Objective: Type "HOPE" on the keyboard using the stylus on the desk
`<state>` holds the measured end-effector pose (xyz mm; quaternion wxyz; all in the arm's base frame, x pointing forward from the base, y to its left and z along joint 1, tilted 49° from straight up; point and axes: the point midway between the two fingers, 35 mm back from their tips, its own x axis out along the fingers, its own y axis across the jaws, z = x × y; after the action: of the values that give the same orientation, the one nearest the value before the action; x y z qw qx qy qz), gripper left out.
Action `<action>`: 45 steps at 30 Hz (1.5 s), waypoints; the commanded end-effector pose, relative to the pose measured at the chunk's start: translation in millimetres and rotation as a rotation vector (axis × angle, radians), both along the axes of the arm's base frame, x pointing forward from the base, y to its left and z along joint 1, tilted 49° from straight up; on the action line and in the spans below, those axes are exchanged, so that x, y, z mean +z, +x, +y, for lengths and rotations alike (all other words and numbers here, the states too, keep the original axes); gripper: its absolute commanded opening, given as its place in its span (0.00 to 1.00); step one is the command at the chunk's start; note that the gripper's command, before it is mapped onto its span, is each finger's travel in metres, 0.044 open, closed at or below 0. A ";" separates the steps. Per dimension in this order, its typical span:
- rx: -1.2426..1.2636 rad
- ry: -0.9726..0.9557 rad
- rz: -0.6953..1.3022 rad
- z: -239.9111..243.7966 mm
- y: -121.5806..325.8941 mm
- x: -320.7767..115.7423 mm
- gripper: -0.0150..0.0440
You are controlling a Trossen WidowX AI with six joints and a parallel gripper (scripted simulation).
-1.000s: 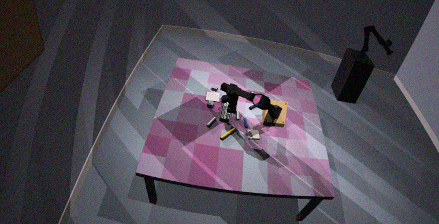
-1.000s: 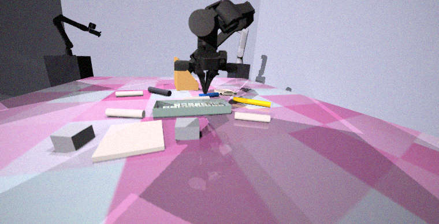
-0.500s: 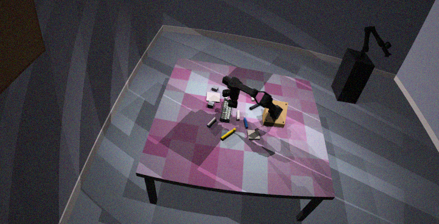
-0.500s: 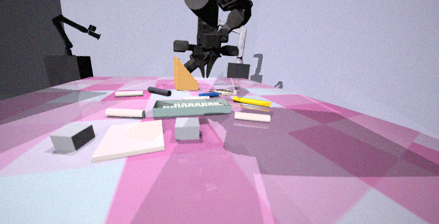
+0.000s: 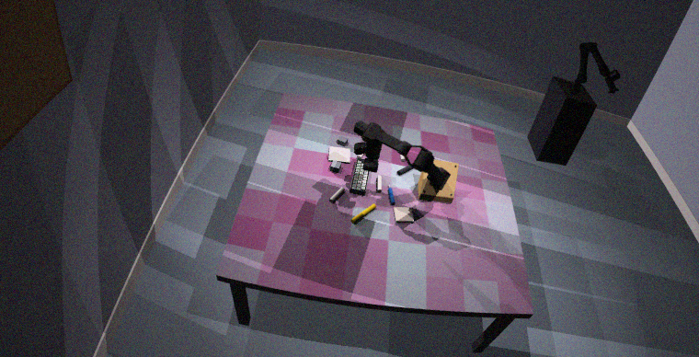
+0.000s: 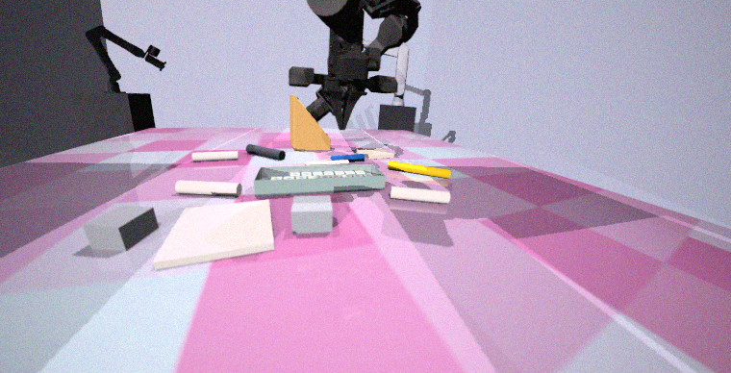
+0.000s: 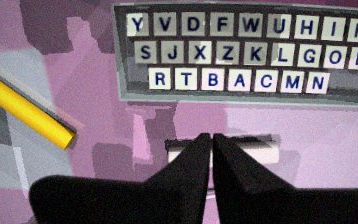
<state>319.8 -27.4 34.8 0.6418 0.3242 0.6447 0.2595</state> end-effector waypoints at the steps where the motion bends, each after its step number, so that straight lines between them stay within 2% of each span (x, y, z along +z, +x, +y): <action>1: 0.000 0.000 0.000 0.0 0.0 0.0 0.34; 5: -0.102 -0.067 0.141 14.3 -14.9 8.9 0.51; 13: -0.541 -0.273 0.491 48.9 -68.2 23.4 0.51; 22: -1.137 -0.342 0.701 65.0 -121.0 16.6 0.51; 45: -1.149 -0.340 0.704 73.1 -119.1 11.6 0.51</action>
<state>202.3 44.4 49.4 0.4724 0.5749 0.5730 -0.3435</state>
